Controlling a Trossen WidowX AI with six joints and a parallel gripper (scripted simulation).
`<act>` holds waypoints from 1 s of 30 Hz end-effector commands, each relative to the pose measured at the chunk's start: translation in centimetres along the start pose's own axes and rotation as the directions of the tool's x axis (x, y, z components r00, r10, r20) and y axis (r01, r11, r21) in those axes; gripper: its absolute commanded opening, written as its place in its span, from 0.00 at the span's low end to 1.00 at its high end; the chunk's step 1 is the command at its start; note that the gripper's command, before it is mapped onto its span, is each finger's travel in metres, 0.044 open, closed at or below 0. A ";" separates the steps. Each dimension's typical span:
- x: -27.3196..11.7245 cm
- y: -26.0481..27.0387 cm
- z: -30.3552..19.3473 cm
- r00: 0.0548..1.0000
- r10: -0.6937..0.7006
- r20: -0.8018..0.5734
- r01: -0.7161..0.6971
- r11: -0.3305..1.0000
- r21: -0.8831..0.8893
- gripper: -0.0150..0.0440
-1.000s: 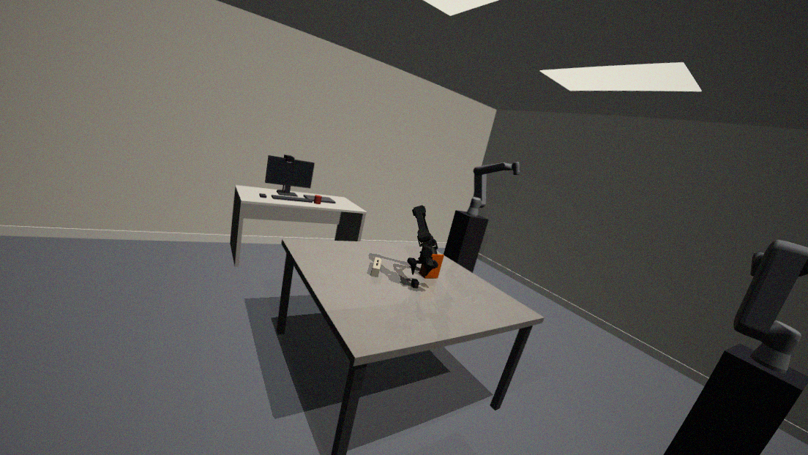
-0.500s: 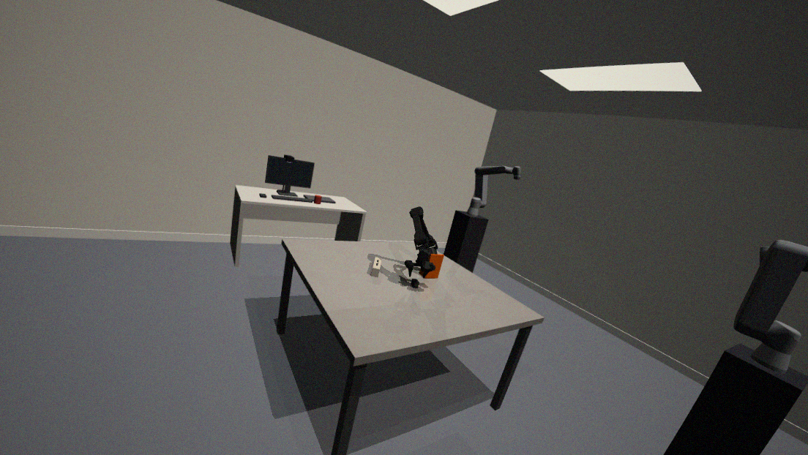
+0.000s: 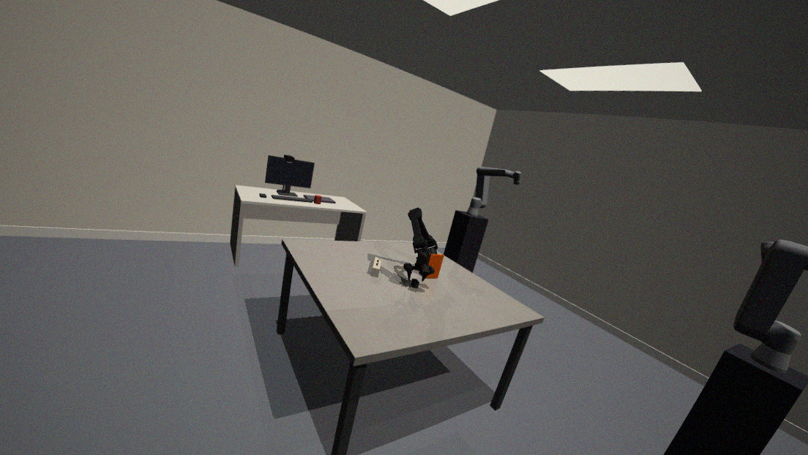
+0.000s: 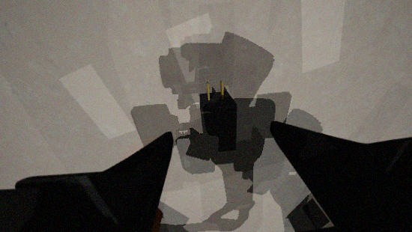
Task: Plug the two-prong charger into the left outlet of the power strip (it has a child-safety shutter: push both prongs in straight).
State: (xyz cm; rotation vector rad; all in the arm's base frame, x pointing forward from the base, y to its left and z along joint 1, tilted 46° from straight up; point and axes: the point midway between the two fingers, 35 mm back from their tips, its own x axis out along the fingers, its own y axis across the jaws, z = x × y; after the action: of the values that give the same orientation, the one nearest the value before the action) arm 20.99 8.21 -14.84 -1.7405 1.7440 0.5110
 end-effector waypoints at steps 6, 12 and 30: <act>1.8 0.1 -0.1 1.000 0.001 -0.008 -0.001 1.000 -0.007 1.00; 2.8 0.2 -0.1 1.000 0.001 -0.009 -0.001 1.000 -0.006 1.00; 2.9 0.1 0.0 1.000 0.001 -0.005 -0.001 1.000 0.000 0.51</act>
State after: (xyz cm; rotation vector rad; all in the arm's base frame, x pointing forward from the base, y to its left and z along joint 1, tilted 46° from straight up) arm 21.06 5.98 -16.80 -1.7434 1.7491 0.5080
